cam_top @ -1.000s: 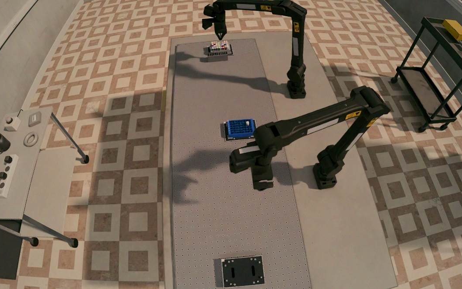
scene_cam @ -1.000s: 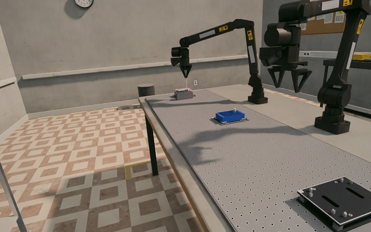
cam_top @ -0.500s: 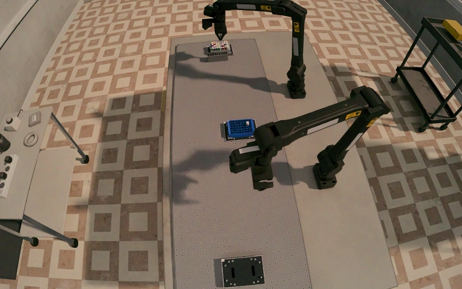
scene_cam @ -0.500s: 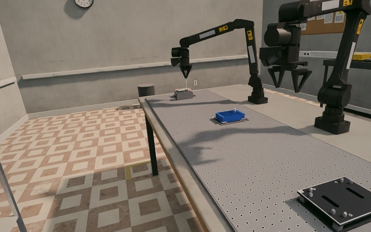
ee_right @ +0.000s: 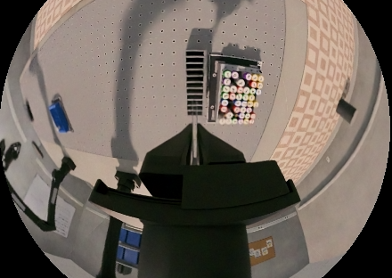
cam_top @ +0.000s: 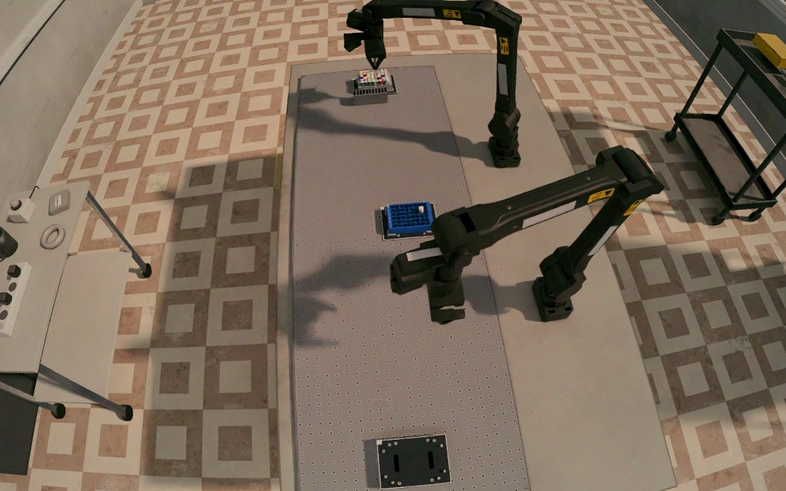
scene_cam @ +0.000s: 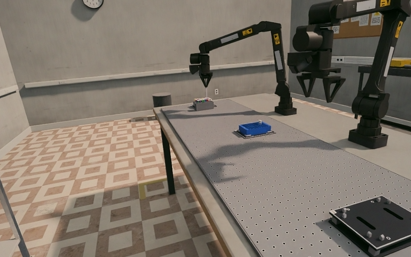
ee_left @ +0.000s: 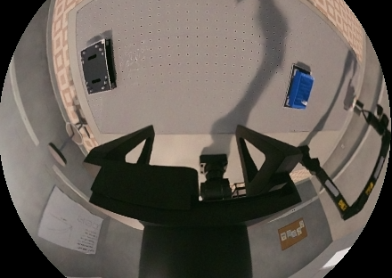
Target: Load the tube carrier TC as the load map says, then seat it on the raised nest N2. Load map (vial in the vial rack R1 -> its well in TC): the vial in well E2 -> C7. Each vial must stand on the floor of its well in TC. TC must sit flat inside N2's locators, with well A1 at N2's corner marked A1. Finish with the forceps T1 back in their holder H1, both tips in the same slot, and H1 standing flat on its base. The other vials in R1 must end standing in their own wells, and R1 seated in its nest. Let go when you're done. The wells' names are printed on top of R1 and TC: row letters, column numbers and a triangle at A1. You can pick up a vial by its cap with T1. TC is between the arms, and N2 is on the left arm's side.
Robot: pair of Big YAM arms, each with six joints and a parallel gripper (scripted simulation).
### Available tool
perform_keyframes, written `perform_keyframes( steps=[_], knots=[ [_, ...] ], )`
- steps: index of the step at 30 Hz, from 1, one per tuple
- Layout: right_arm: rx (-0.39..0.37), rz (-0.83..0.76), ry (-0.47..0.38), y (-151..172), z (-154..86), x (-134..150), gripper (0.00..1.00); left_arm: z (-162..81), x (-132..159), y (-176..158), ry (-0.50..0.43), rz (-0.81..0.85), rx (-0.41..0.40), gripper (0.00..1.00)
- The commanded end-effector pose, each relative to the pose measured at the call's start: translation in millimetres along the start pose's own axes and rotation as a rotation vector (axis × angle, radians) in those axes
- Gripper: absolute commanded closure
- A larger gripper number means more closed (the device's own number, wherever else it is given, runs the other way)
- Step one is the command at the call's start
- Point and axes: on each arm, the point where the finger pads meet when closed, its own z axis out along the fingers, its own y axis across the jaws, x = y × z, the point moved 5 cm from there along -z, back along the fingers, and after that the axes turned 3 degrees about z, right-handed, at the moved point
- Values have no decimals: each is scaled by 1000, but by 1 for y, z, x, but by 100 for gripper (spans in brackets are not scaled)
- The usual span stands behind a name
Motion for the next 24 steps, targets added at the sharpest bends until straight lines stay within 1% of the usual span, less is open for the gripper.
perform_keyframes(
  steps=[1,5,6,11,22,23,24],
  knots=[
    [5,2,-8,-5,3,0,93,-14,-6,3,-33,-6,-12,0],
    [2,2,-4,-5,4,1,93,-14,-6,3,-33,-6,-12,0],
    [13,2,-19,-8,-1,-3,93,-14,-6,3,-33,-6,-12,0],
    [1,1,-2,-6,8,1,93,-14,-6,3,-33,-6,-12,0],
    [2,1,-4,-6,8,2,93,-14,-6,3,-33,-6,-12,0],
    [12,1,-17,-9,4,-2,93,-14,-6,3,-33,-6,-12,0],
    [11,1,-16,-9,5,-3,93,-14,-6,3,-33,-6,-12,0]
  ],
)
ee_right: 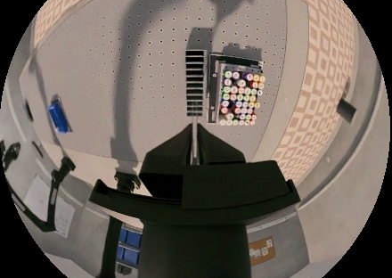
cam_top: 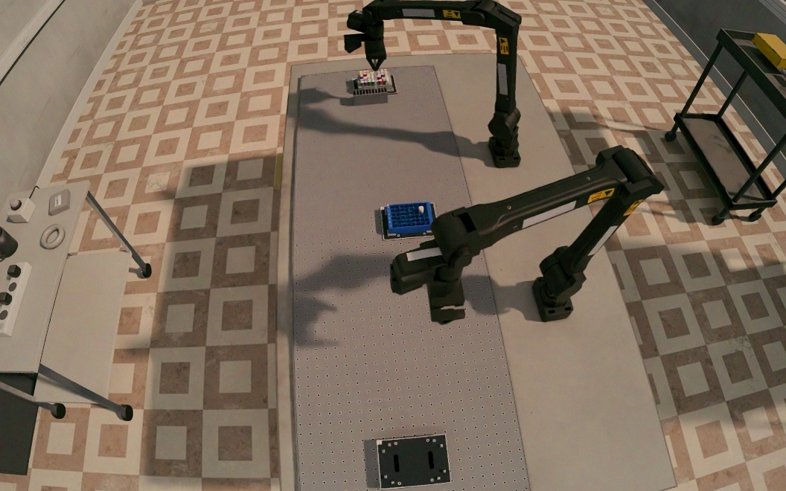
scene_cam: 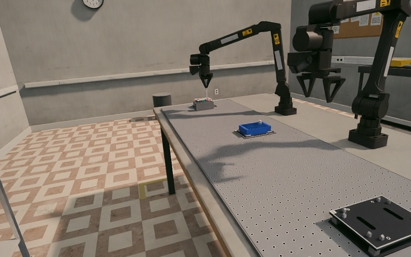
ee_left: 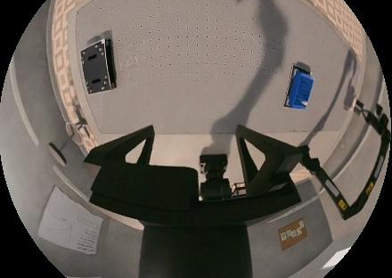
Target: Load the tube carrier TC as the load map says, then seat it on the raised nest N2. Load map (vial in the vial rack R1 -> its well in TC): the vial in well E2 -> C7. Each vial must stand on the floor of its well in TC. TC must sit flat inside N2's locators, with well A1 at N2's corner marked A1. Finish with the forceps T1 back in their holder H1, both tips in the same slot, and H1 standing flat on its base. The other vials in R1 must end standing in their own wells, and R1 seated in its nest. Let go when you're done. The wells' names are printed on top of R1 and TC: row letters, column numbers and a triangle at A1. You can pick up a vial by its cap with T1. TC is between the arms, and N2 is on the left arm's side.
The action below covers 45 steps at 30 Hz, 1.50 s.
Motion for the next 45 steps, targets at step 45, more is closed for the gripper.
perform_keyframes(
  steps=[45],
  knots=[
    [3,1,-5,-6,14,1,93,-14,-6,3,-33,-6,-12,0]
  ],
)
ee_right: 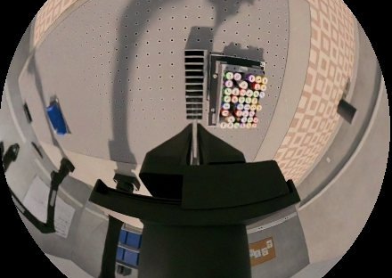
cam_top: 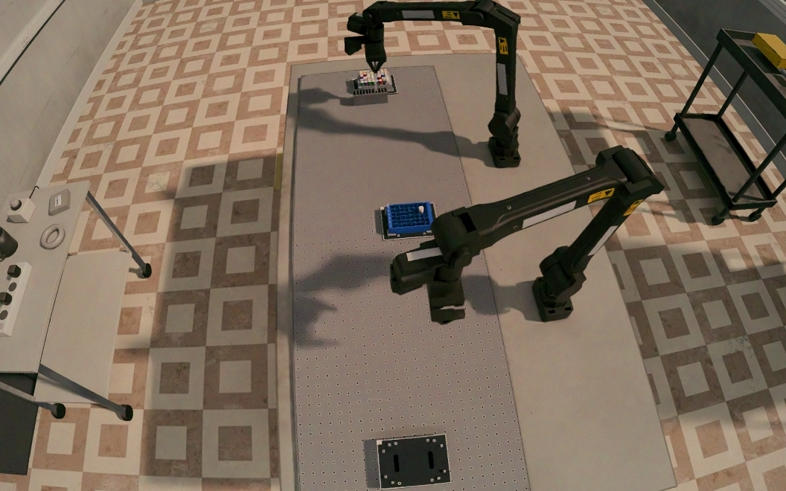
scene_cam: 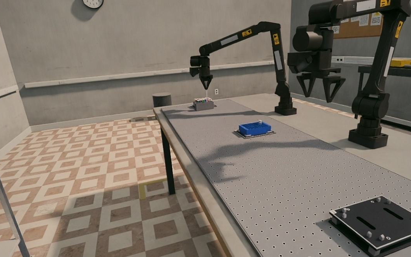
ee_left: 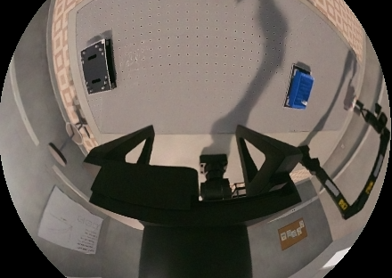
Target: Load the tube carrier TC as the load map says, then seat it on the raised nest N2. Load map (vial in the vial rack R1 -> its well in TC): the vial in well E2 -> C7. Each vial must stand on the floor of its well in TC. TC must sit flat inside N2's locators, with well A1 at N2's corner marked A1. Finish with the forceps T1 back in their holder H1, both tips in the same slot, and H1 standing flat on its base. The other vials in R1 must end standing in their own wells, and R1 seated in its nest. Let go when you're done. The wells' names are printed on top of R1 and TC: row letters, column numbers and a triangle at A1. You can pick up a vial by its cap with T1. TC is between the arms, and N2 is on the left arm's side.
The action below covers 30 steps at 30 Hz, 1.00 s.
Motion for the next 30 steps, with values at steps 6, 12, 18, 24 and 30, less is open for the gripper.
perform_keyframes(
  steps=[6,12,18,24,30],
  knots=[
    [5,1,-8,-7,5,-1,93,-14,-6,3,-33,-6,-12,0],
    [0,1,-1,-6,8,1,93,-14,-6,3,-33,-6,-12,0],
    [2,1,-4,-6,8,1,93,-14,-6,3,-33,-6,-12,0],
    [-2,1,1,-5,12,2,93,-14,-6,3,-33,-6,-12,0],
    [4,1,-7,-6,11,0,93,-14,-6,3,-33,-6,-12,0]
  ],
)
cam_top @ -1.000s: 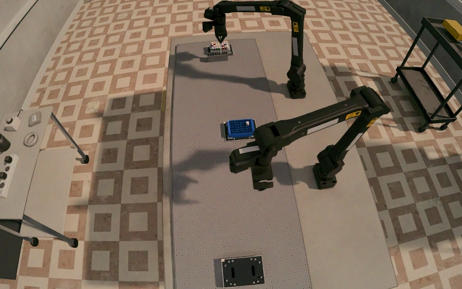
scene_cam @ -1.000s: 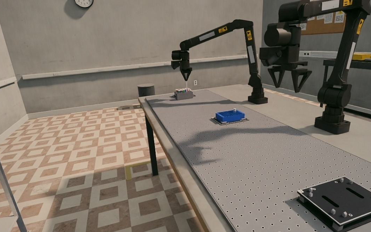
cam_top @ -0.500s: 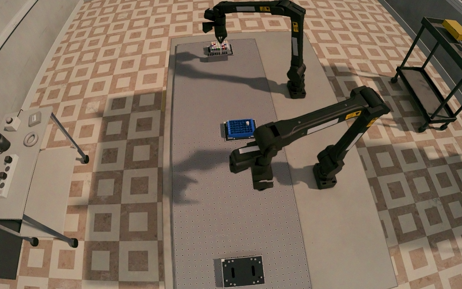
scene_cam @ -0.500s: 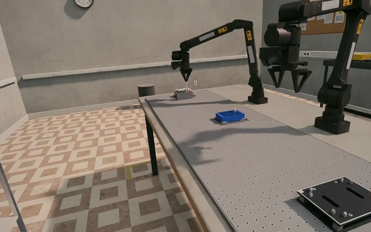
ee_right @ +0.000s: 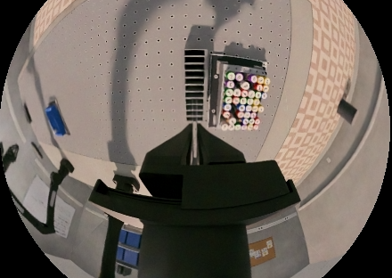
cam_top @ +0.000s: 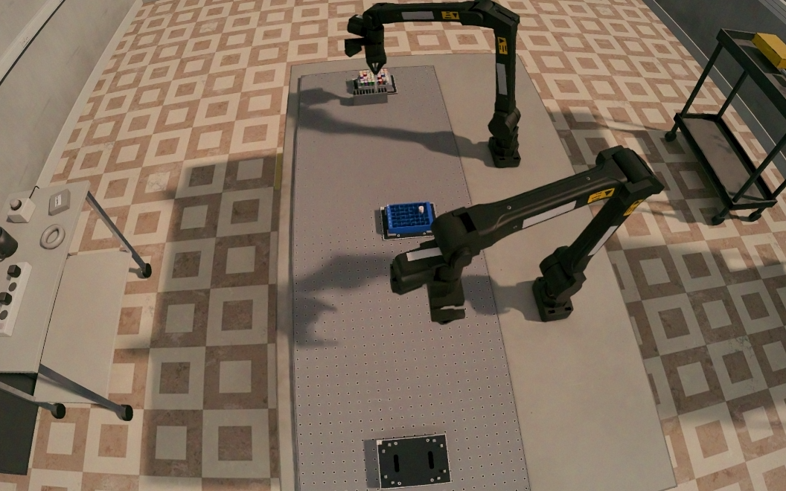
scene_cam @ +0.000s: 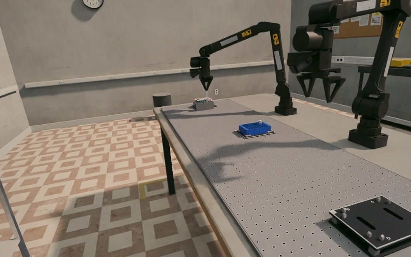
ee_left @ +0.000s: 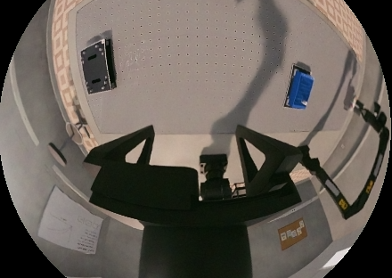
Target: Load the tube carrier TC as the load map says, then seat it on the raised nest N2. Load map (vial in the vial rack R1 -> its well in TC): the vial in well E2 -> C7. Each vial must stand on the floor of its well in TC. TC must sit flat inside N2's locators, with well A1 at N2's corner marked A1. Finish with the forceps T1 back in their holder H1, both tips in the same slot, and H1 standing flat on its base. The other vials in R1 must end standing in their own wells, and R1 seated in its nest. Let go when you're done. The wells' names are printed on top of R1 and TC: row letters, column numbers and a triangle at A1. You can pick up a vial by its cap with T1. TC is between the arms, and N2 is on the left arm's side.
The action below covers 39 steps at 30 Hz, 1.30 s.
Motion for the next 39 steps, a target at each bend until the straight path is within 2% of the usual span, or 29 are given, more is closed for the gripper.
perform_keyframes(
  steps=[1,39],
  knots=[
    [6,1,-10,-6,2,0,93,-14,-6,3,-33,-6,-12,0],
    [4,1,-6,-6,14,0,93,-14,-6,3,-33,-6,-12,0]
  ],
)
